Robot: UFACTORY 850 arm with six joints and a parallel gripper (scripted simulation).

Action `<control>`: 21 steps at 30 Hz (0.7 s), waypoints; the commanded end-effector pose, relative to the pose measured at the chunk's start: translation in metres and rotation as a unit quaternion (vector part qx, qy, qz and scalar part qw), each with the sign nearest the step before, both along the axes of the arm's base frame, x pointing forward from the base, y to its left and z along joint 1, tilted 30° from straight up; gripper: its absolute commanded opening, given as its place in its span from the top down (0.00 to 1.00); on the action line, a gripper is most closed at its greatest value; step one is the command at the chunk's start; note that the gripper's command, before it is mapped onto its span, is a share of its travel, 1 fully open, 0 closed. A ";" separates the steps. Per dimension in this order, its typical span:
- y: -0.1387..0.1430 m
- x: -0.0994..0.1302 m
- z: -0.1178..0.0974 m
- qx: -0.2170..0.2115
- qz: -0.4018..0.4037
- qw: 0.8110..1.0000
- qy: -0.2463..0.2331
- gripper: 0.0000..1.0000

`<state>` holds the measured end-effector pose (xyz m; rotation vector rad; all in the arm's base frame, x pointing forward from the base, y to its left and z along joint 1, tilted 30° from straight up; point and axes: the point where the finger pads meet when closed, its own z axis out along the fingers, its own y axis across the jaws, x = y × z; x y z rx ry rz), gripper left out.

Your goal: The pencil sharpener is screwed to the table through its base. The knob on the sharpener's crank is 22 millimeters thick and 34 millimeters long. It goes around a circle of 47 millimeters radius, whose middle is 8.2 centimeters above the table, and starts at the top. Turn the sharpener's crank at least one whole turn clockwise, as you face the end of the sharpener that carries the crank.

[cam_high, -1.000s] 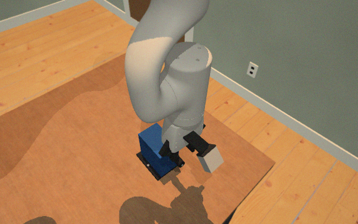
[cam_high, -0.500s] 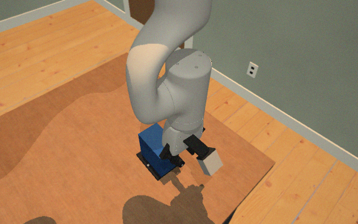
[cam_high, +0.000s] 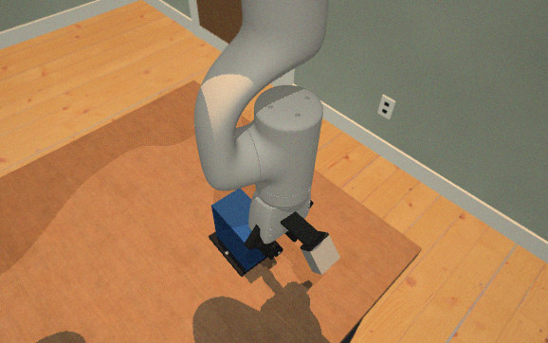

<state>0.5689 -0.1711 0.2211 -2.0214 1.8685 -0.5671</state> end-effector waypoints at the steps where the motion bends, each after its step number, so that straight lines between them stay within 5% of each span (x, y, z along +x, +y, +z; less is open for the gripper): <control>1: 0.000 0.002 -0.002 -0.001 0.000 1.000 -0.003 0.46; 21: 0.000 0.005 -0.007 -0.001 0.000 1.000 -0.003 0.46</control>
